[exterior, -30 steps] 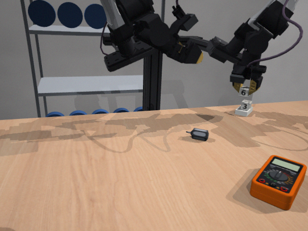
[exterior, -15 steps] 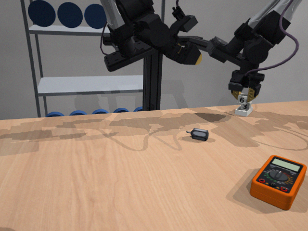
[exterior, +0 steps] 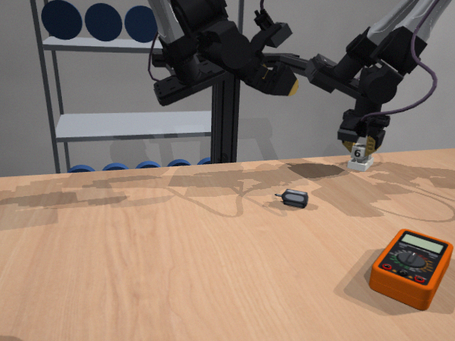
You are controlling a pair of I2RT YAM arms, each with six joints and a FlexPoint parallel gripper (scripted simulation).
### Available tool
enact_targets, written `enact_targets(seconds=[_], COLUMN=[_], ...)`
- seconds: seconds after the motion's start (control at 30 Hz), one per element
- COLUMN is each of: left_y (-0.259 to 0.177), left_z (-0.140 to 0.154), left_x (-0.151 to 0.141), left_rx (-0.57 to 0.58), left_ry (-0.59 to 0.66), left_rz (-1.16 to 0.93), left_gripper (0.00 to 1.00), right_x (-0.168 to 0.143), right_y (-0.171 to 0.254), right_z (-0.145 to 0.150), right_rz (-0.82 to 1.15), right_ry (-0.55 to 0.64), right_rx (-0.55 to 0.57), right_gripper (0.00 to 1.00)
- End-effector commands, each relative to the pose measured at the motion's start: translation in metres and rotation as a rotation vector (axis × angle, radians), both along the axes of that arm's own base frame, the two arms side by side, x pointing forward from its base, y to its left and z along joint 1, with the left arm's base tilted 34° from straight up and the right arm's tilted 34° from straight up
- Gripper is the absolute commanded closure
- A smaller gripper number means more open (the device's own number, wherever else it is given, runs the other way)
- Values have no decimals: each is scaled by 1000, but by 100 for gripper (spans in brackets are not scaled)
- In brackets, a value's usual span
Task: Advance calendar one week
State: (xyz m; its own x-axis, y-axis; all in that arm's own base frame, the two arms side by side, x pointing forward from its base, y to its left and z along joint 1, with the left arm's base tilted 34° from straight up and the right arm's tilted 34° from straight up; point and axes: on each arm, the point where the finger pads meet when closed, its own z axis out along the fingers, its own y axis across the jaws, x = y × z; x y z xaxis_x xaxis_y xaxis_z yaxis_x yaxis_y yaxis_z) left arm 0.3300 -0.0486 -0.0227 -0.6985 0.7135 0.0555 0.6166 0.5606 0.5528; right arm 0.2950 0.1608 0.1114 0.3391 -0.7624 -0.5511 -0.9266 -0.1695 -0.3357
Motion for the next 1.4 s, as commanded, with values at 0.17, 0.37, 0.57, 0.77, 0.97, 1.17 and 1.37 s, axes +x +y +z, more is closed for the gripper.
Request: enact_targets(seconds=[0.17, 0.37, 0.57, 0.77, 0.97, 1.17, 1.37], left_y=[-2, -2, -2, -2, 6, 10, 0], left_z=[10, 9, 9, 6, -14, -22, 2], left_x=[9, 9, 9, 15, 14, 15, 18], left_rx=[-24, -24, -24, -28, -19, -12, 1], left_ry=[-45, -45, -46, -53, -31, -12, -10], left_rz=[-7, -7, -7, -25, -27, -17, -2], left_gripper=[81, 81, 81, 81, 81, 81, 81], right_x=[7, 7, 7, 7, 7, 7, 7], right_y=[1, 1, 1, 1, 1, 1, 1], right_z=[9, 9, 9, 9, 9, 9, 9], right_rz=[6, 6, 6, 6, 6, 6, 6], right_ry=[-27, -27, -25, -25, -25, -24, -24], right_rx=[-4, -4, -4, -4, -4, -5, -5], right_gripper=[0, 0, 0, 0, 0, 0, 0])
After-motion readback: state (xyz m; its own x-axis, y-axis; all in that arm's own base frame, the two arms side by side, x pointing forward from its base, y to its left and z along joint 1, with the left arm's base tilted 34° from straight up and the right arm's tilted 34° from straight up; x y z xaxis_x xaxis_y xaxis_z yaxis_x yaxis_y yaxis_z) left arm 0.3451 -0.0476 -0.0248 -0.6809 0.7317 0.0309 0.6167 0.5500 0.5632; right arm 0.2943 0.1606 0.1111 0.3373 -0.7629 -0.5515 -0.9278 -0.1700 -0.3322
